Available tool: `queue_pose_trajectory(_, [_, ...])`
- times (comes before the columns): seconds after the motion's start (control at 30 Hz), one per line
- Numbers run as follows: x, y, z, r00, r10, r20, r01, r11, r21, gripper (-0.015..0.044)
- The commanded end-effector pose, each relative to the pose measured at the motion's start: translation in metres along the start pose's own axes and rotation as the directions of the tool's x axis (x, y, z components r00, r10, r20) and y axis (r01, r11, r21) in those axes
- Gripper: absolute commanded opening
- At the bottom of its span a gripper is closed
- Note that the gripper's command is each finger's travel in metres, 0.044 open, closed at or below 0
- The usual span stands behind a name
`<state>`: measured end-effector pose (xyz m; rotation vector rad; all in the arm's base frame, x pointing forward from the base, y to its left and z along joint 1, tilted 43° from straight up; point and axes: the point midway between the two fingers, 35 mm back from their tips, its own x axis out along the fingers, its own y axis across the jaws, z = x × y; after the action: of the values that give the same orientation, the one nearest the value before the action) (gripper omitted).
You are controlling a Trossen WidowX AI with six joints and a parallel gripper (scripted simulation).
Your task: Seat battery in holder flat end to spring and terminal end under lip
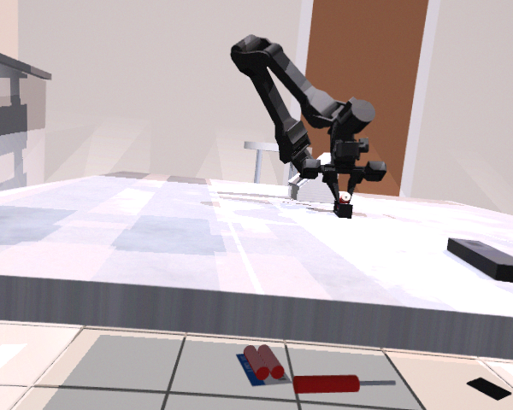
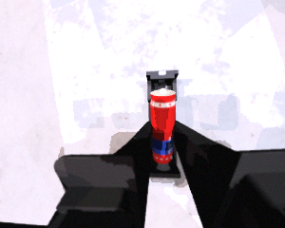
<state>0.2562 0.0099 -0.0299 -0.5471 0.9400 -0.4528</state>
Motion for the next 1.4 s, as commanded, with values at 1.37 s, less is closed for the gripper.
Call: queue_pose_trajectory(1.37, [0.013,0.004,0.003,0.961,0.012,-0.277,-0.01,1.0,0.009,0.0059])
